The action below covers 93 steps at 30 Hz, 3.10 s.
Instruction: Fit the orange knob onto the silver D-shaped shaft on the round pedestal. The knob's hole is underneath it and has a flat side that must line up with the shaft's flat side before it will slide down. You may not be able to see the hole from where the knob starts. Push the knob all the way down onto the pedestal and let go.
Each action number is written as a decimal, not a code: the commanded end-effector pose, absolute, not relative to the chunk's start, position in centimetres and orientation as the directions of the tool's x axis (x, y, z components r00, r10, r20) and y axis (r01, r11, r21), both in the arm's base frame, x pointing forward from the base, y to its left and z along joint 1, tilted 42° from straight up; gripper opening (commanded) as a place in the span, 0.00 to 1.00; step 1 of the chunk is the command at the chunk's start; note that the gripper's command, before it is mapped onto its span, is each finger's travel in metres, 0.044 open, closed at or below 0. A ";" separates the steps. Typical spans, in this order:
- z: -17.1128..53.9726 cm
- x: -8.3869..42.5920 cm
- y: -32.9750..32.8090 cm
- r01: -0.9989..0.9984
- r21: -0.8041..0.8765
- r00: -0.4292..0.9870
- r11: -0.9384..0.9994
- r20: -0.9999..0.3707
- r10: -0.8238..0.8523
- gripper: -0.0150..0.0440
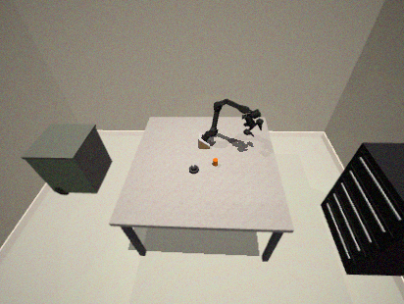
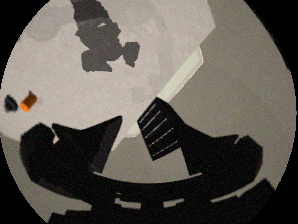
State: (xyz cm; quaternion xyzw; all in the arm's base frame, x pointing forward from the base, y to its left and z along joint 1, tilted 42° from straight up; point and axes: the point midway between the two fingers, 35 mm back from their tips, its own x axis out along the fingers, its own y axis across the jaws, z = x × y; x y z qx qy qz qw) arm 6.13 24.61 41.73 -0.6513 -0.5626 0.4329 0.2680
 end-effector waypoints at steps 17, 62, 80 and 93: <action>27.1 22.1 21.7 -0.502 -0.682 0.144 -0.531 -0.672 0.727 1.00; 8.2 26.4 9.2 -0.825 0.435 -0.110 0.360 -0.749 0.653 1.00; 6.0 26.2 11.1 -0.825 0.435 -0.110 0.360 -0.750 0.653 1.00; 4.5 25.9 12.5 -0.825 0.436 -0.110 0.359 -0.748 0.654 1.00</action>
